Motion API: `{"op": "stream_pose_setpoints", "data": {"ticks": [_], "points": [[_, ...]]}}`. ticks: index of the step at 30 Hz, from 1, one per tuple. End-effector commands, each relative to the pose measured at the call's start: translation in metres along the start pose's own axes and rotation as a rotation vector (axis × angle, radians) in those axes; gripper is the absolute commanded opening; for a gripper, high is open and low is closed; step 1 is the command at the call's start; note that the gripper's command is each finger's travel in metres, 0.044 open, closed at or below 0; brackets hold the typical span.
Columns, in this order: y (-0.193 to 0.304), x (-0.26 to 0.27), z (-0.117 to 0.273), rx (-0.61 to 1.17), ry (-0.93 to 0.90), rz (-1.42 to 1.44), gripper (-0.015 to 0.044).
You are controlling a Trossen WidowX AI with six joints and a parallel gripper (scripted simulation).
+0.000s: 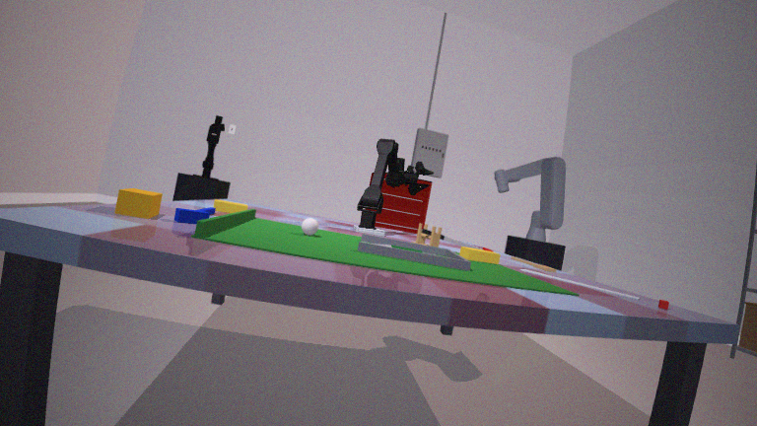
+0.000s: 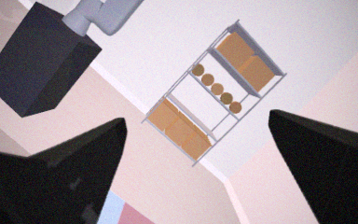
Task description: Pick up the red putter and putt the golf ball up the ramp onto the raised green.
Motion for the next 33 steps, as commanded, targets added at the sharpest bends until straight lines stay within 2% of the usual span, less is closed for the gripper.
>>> {"op": "stream_pose_setpoints", "data": {"ticks": [1,2,10,12,19,26,33], "points": [[0.001,-0.001,-0.002,0.003,0.000,0.005,0.0426],[0.006,-0.003,-0.009,0.013,0.001,0.021,0.0440],[0.092,-0.059,-0.094,0.210,-0.022,0.239,0.0440],[0.108,-0.071,-0.102,0.247,-0.022,0.194,0.0440],[0.206,-0.140,-0.139,0.497,-0.095,0.315,0.0440],[0.304,-0.217,-0.133,0.782,-0.196,0.332,0.0440],[0.388,-0.292,-0.083,1.079,-0.307,0.225,0.0440]]}}
Point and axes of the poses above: the point midway between the two fingers, 35 mm back from their tips, its own z axis back along the fingers, its own x axis across the jaws, y = z × x, the point moved 3 cm from there along z, back along the fingers, and after that the axes turned 9 degrees about -z, right-handed, at the moved point
